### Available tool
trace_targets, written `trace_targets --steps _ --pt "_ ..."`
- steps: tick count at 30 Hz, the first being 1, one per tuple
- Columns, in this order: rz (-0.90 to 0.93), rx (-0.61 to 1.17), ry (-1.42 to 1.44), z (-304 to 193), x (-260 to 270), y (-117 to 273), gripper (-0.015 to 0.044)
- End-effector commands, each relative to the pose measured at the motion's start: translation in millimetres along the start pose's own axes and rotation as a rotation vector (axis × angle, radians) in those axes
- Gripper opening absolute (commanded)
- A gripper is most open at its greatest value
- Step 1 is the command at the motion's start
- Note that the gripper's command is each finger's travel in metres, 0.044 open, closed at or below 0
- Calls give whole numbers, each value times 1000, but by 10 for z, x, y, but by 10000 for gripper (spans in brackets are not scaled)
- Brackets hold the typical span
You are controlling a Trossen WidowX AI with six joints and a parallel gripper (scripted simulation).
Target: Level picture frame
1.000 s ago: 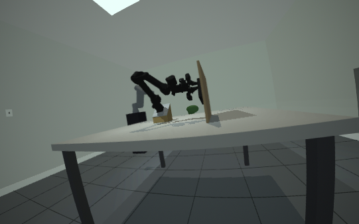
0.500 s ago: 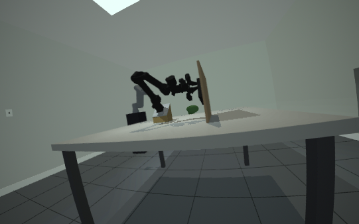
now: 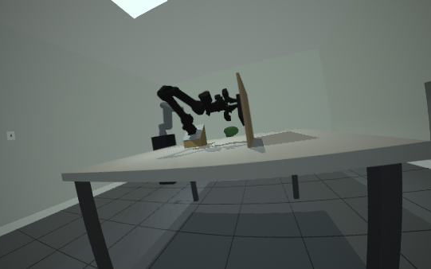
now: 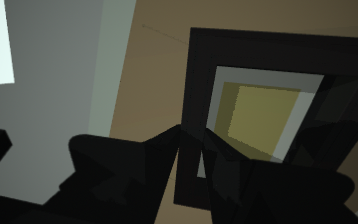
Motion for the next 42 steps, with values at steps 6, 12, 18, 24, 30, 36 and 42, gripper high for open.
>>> trace_targets --steps 6,12,18,24,30,36,42 --pt "4 0 0 -1 -6 0 0" --pt "4 0 0 -1 -6 0 0" --pt "5 1 -5 -3 -13 0 0" --pt "5 1 -42 -3 -13 0 0" --pt "5 1 -89 -3 -19 1 0" --pt "5 1 -125 -3 -24 1 0" --pt "5 2 -152 -3 -27 2 0"
Point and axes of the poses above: the point midway between the two fingers, 35 mm back from their tips, its own y axis back along the fingers, its own x axis across the jaws, z = x × y, the point moved 9 cm from there along y, back along the fingers, and after that the axes turned 9 degrees about y, right-handed, at the moved point
